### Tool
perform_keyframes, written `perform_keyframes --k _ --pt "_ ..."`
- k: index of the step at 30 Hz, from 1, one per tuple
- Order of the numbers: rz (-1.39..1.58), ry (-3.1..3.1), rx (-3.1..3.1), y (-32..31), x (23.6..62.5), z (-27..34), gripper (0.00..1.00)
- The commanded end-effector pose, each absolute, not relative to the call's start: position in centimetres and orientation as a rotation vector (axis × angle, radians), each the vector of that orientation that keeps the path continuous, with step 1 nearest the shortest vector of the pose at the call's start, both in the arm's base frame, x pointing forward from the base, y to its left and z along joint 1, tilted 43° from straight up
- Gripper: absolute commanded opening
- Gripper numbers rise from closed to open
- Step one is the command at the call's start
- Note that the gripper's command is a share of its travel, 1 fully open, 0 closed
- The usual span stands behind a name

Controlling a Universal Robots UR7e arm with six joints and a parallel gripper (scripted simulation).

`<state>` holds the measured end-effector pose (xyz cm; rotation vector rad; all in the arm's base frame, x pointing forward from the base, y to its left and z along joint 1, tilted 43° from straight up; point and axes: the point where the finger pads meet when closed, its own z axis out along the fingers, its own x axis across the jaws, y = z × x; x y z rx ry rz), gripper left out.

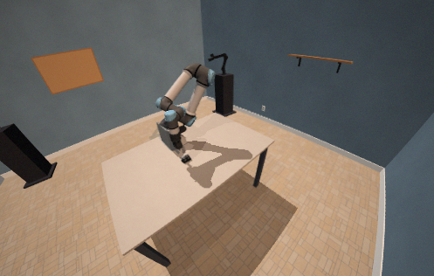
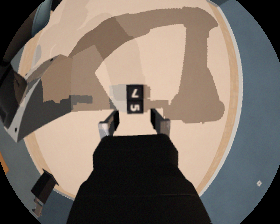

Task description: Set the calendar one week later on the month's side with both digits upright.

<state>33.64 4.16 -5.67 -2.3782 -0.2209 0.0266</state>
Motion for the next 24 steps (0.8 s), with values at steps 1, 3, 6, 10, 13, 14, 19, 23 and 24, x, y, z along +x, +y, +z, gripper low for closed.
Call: perform_keyframes --k 1,3,6,10,13,14,19,23,24 --pt "0.012 -0.255 -2.375 4.2 33.6 -5.6 1.00" --pt "0.002 -0.280 -2.373 4.2 33.6 -5.6 1.00" --pt "-0.016 -0.326 -2.367 4.3 33.5 -5.5 1.00" --pt "-0.048 -0.406 -2.355 4.4 33.3 -5.4 1.00" --pt "-0.078 -0.480 -2.342 4.5 33.1 -5.4 1.00" --pt "-0.078 -0.480 -2.342 4.5 33.1 -5.4 1.00" --pt "-0.125 -0.596 -2.318 4.6 32.9 -5.2 1.00" --pt "-0.180 -0.732 -2.283 4.7 32.6 -5.1 1.00" --pt "-0.195 -0.769 -2.272 4.7 32.6 -5.1 1.00"
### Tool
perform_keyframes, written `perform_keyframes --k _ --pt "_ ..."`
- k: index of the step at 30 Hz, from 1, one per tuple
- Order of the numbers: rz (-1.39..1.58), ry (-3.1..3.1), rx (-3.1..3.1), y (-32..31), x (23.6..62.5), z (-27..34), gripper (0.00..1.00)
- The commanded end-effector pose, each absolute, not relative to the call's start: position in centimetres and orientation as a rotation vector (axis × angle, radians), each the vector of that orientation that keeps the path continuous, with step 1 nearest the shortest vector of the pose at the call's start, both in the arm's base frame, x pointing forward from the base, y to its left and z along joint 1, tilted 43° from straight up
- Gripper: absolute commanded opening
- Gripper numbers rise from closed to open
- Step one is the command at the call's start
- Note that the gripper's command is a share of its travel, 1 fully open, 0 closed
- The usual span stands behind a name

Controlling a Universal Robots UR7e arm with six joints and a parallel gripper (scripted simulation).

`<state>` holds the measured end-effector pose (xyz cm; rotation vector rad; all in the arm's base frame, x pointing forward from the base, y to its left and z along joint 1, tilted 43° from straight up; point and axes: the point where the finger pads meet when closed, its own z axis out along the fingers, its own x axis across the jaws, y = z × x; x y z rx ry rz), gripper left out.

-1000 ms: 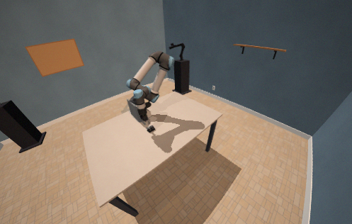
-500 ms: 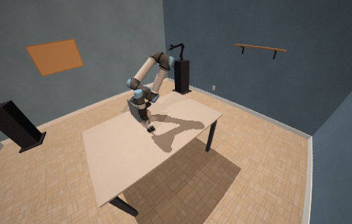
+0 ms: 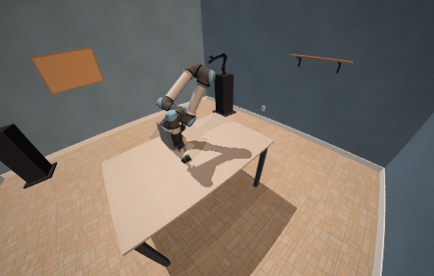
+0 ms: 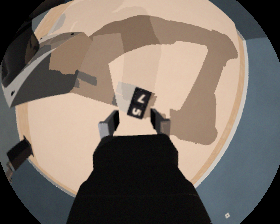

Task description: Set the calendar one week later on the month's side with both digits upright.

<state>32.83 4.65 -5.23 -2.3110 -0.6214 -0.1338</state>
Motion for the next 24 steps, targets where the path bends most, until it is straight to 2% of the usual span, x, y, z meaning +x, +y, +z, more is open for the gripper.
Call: perform_keyframes --k 1,24 --pt "-0.210 -0.807 -2.261 4.78 32.51 -5.08 1.00" --pt "-0.481 -1.465 -1.961 5.17 31.55 -4.87 1.00"
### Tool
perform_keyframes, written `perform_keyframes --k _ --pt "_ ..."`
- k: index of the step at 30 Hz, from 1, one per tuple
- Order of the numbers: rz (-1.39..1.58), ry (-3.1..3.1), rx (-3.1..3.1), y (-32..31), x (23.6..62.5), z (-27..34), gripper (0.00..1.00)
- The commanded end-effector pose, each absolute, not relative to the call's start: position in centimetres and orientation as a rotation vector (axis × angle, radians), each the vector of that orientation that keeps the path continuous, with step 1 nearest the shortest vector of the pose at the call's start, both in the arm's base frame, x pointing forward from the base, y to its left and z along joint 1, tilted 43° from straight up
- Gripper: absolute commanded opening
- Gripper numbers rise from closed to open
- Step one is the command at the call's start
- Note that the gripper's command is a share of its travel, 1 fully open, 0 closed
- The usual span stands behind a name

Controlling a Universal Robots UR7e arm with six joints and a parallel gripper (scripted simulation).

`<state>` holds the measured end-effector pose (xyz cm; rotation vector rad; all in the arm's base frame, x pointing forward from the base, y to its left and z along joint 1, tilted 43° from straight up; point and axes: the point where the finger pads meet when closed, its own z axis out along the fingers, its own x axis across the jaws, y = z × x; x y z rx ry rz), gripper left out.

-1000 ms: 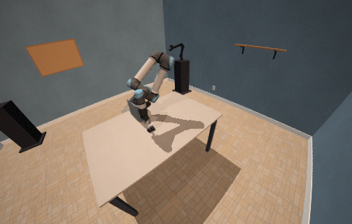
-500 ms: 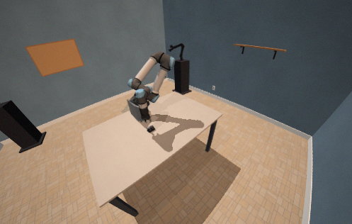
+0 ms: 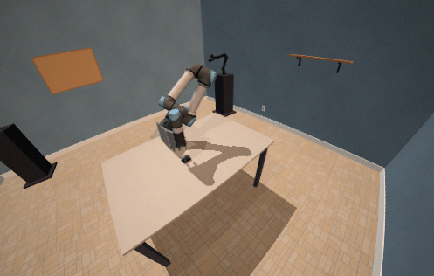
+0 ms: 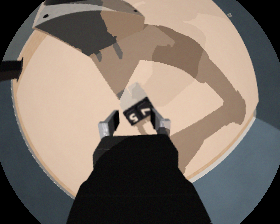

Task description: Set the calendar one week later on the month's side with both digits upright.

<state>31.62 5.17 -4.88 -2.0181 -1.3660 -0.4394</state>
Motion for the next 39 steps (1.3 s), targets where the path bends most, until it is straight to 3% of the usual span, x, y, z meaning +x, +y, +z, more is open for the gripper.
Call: perform_keyframes --k 1,39 --pt "-0.481 -1.465 -1.961 5.17 31.55 -4.87 1.00" --pt "-0.910 -2.444 -0.983 5.77 31.77 -4.91 1.00"
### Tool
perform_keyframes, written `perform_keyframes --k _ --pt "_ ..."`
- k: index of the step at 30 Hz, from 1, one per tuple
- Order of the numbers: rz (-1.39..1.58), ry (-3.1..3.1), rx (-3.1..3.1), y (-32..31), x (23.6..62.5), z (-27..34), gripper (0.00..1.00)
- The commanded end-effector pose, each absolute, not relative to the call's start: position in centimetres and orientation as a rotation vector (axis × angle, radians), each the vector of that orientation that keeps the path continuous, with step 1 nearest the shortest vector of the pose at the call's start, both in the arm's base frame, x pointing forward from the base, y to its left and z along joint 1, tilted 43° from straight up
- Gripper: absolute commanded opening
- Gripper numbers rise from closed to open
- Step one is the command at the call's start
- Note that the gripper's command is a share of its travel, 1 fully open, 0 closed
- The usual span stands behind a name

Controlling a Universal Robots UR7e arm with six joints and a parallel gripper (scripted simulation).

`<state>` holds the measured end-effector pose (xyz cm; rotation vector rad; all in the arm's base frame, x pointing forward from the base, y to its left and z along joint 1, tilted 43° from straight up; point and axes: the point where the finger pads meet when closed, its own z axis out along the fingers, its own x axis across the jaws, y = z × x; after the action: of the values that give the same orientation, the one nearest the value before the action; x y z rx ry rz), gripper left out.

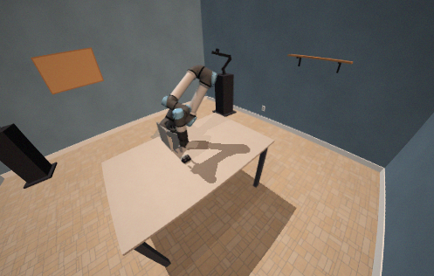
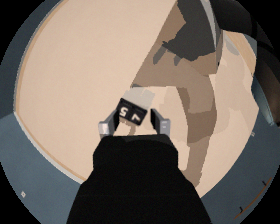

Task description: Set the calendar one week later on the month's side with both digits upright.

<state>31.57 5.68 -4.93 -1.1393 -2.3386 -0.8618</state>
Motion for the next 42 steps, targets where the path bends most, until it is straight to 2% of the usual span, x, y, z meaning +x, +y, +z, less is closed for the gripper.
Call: perform_keyframes --k 1,28,42 --pt "-0.921 -2.466 -0.946 5.8 31.8 -4.9 1.00" --pt "-1.107 -2.831 -0.056 6.9 33.0 -4.4 1.00" --pt "-1.135 -2.875 0.161 7.3 33.3 -4.2 1.00"
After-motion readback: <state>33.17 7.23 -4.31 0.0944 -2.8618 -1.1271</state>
